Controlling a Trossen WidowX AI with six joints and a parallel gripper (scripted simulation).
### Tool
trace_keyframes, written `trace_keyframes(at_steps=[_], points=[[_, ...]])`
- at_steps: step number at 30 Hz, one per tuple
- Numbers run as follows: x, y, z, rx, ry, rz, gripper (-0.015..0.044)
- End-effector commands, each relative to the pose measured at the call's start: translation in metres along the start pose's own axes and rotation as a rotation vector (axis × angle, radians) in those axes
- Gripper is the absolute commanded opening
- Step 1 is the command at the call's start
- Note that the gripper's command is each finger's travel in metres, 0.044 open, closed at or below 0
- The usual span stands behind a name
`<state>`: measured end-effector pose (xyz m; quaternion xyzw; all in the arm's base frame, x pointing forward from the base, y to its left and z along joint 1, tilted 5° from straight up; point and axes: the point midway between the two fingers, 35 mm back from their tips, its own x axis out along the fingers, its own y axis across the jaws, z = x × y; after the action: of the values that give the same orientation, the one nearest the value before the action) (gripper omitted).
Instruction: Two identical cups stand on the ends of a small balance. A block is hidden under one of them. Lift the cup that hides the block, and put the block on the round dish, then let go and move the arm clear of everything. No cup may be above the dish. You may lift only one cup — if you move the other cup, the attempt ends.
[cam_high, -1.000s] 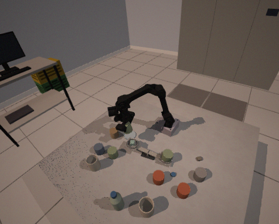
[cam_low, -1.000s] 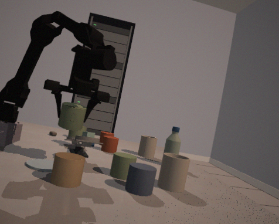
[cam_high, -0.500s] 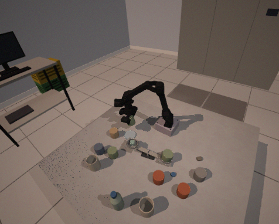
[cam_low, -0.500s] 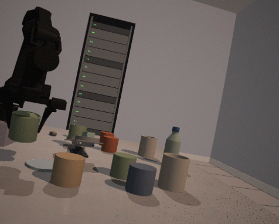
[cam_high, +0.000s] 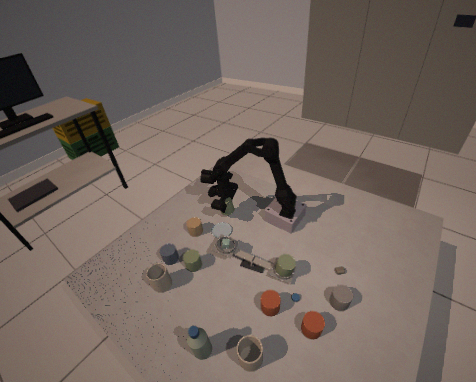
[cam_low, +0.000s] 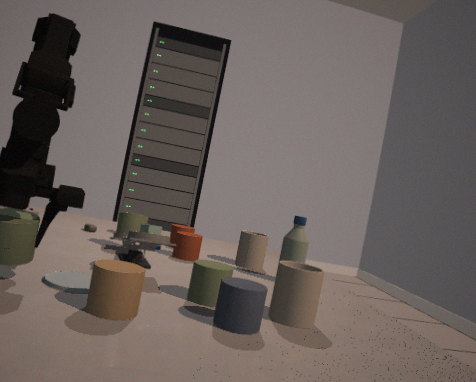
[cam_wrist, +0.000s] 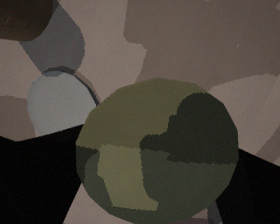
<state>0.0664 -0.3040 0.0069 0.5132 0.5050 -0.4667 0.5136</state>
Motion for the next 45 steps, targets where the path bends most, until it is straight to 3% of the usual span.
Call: trace_keyframes(at_steps=[1,18,35,38,43,45], points=[[0.015,-0.001,-0.002,-0.004,0.004,0.000,0.0000],[0.035,-0.001,-0.002,-0.004,0.005,0.000,0.0000],[0.017,-0.001,-0.001,-0.004,0.007,-0.001,0.0440],[-0.022,-0.001,-0.001,-0.004,0.004,-0.001,0.0440],[-0.025,-0.001,-0.002,-0.004,0.004,-0.001,0.0440],[-0.027,0.009,-0.002,-0.020,0.003,0.000,0.0387]])
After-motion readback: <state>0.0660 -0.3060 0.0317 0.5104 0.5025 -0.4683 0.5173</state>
